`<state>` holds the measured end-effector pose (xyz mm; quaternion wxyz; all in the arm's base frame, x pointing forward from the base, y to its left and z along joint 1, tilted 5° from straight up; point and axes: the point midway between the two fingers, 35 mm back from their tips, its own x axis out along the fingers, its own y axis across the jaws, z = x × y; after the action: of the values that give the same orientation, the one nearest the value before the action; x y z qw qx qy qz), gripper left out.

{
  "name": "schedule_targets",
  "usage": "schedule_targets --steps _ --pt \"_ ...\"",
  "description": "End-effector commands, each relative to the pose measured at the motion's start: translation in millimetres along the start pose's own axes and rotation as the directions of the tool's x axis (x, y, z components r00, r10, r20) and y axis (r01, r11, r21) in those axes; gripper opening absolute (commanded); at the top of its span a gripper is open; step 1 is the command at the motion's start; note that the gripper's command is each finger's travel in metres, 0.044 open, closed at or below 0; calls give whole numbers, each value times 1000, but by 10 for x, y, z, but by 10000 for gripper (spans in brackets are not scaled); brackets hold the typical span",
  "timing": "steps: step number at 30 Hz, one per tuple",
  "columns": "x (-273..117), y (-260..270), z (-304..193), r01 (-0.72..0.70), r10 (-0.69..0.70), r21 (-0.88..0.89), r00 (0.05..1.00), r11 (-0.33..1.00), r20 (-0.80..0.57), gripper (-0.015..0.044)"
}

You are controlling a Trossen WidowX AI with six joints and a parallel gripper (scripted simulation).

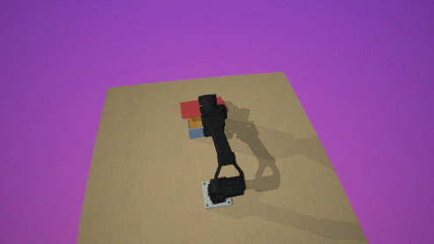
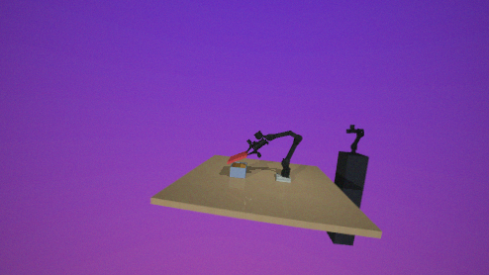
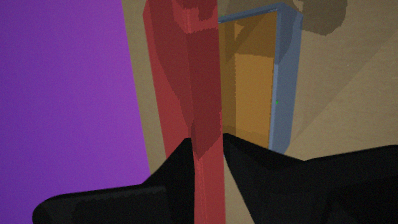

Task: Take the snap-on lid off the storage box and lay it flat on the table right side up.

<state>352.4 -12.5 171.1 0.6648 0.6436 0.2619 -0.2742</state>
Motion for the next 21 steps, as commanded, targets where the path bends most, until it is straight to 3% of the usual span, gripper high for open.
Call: schedule_targets --steps 1,21 --pt "-69 121 8 -24 24 6 1000 1000 5 0" --pt "-241 316 9 -24 24 6 1000 1000 5 0"
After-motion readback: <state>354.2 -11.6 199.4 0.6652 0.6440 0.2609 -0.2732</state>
